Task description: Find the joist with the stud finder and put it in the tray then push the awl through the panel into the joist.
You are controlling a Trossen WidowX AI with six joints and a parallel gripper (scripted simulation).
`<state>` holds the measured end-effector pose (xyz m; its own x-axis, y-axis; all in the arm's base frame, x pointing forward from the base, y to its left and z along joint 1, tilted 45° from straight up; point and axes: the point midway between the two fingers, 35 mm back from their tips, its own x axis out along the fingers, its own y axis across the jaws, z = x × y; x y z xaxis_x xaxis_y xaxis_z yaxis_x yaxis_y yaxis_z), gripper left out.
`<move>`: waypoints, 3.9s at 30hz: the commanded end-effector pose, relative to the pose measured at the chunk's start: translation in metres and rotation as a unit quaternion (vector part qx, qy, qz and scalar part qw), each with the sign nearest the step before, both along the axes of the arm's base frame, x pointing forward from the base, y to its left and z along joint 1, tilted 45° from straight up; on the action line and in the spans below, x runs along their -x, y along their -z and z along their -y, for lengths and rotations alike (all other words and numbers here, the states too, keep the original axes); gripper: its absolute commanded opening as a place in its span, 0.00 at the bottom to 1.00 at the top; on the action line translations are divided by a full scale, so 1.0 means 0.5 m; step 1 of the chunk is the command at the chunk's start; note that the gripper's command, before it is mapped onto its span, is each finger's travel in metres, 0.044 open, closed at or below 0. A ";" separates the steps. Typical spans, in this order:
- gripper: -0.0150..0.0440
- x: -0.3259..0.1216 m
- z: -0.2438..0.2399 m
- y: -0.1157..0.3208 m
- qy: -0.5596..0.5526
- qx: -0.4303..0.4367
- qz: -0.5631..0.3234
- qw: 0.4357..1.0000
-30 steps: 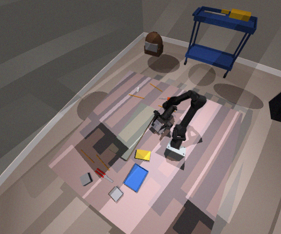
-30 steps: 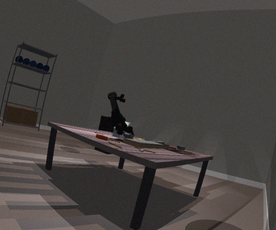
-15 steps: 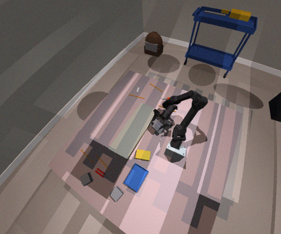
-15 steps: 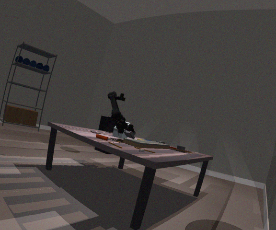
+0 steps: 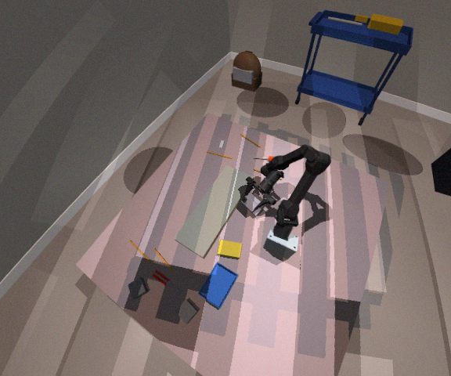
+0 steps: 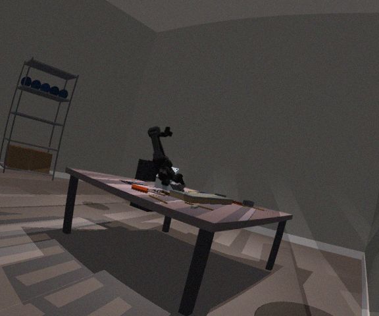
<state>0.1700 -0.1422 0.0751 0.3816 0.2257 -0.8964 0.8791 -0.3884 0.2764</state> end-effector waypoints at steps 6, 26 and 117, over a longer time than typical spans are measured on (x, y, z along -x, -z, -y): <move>0.25 0.004 0.018 0.021 -0.003 0.001 -0.002 1.000; 0.88 0.008 0.034 0.029 0.000 0.003 -0.002 1.000; 0.90 0.011 0.038 0.027 0.000 0.003 -0.002 1.000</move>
